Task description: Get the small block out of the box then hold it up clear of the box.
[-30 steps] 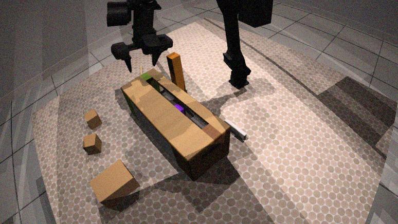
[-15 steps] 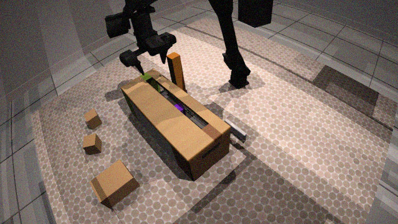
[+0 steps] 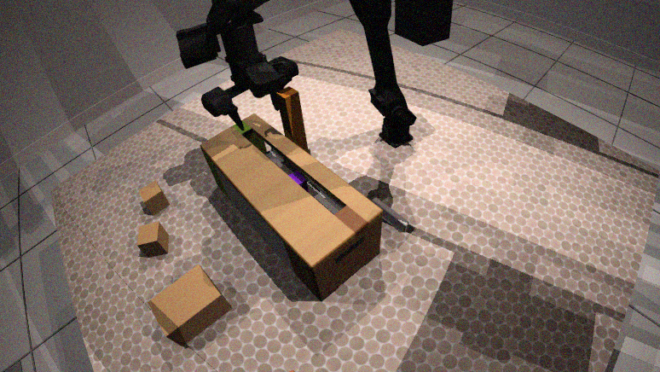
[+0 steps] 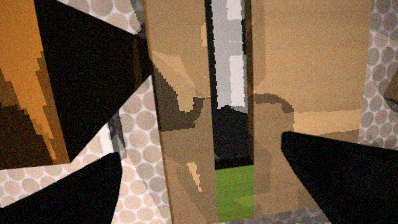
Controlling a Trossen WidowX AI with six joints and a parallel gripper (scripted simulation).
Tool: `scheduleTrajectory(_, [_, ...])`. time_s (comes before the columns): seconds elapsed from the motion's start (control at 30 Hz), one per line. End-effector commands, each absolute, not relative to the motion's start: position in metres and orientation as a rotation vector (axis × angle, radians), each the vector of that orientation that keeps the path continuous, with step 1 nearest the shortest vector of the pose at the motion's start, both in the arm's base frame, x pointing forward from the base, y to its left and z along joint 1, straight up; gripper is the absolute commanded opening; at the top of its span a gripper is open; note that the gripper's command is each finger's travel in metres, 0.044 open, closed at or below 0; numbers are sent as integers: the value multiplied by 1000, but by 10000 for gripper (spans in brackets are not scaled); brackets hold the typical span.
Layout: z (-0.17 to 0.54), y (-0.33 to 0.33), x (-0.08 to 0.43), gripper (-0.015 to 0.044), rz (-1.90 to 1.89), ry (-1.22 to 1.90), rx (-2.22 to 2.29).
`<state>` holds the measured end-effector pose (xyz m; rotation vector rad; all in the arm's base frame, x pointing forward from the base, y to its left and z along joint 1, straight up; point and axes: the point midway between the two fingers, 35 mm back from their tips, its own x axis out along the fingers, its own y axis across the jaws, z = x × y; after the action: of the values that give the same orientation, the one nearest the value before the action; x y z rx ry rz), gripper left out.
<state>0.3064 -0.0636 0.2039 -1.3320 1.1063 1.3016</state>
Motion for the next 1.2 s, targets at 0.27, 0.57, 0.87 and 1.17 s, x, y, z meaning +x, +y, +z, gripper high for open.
scheduleTrajectory(0.27, [203, -43, 303, 400, 1300, 1104, -1326])
scheduleTrajectory(0.57, [203, -28, 301, 400, 1301, 1103, -1325])
scheduleTrajectory(0.87, [203, -14, 297, 400, 1302, 1102, -1324])
scheduleTrajectory(1.17, [203, 0, 293, 400, 1303, 1101, -1322])
